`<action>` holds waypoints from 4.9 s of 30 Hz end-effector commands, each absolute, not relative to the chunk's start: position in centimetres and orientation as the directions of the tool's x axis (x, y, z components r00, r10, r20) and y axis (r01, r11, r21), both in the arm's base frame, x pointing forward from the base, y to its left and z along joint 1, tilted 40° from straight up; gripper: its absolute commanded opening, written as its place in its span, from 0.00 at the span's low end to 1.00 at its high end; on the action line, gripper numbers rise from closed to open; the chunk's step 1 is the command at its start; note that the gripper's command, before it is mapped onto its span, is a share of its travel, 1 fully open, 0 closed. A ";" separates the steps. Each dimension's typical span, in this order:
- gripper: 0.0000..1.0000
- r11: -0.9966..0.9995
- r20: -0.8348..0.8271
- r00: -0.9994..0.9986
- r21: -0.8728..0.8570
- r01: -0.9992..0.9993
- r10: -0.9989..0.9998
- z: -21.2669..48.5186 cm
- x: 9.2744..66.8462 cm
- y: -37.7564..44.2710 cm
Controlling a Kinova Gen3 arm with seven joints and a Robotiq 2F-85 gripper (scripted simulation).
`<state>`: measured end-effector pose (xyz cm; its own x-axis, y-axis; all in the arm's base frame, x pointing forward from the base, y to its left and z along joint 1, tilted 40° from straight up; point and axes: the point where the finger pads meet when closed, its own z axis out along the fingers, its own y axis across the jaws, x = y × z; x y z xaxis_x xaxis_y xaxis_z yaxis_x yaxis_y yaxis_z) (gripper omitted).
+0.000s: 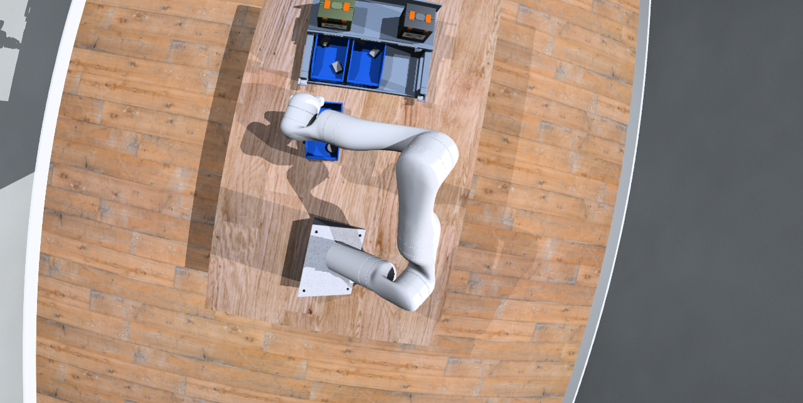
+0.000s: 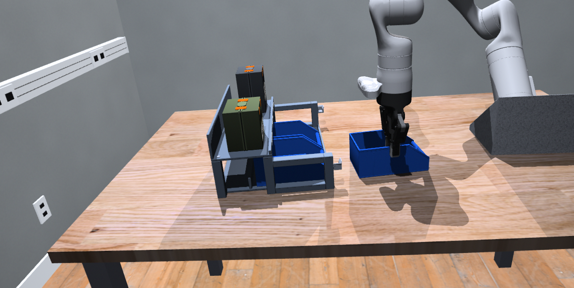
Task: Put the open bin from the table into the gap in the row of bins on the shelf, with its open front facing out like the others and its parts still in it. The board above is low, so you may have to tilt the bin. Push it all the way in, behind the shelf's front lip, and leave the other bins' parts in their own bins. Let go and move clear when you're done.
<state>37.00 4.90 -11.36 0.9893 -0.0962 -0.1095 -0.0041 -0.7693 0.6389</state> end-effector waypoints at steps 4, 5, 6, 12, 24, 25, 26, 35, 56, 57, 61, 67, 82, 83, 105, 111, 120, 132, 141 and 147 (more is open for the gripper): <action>0.35 -0.770 -0.109 0.990 0.638 -0.004 -0.095 -11.4 37.0 5.0; 0.35 -0.770 -0.109 0.990 0.638 -0.004 -0.095 -11.4 37.0 5.0; 0.35 -0.770 -0.109 0.990 0.638 -0.004 -0.095 -11.4 37.0 5.0; 0.35 -0.770 -0.109 0.990 0.638 -0.004 -0.095 -12.0 36.9 4.5; 0.35 -0.770 -0.109 0.990 0.638 -0.004 -0.095 -12.1 36.9 4.4; 0.35 -0.770 -0.109 0.990 0.638 -0.004 -0.095 -12.1 36.9 4.4; 0.35 -0.770 -0.109 0.990 0.638 -0.004 -0.095 -12.1 36.9 4.4; 0.35 -0.770 -0.109 0.990 0.638 -0.004 -0.095 -11.9 36.9 4.6; 0.35 -0.770 -0.109 0.990 0.638 -0.004 -0.095 -11.7 37.0 4.7; 0.35 -0.770 -0.109 0.990 0.638 -0.004 -0.095 -11.7 37.0 4.7; 0.35 -0.770 -0.109 0.990 0.638 -0.004 -0.095 -11.7 37.0 4.7; 0.35 -0.770 -0.109 0.990 0.638 -0.004 -0.095 -11.7 37.0 4.7; 0.10 -0.770 -0.109 0.990 0.638 -0.004 -0.095 -11.7 37.0 4.7; 0.10 -0.770 -0.109 0.990 0.638 -0.004 -0.095 -11.7 37.0 4.7; 0.10 -0.770 -0.109 0.990 0.638 -0.004 -0.095 -11.7 37.0 4.7; 0.10 -0.770 -0.109 0.990 0.638 -0.004 -0.095 -11.7 37.0 4.7; 0.10 -0.770 -0.109 0.990 0.638 -0.004 -0.095 -11.7 37.0 4.7; 0.10 -0.770 -0.109 0.990 0.638 -0.004 -0.095 -11.7 37.0 4.7; 0.10 -0.770 -0.109 0.990 0.638 -0.004 -0.095 -11.7 37.0 4.7; 0.10 -0.770 -0.109 0.990 0.638 -0.004 -0.095 -11.2 37.1 5.1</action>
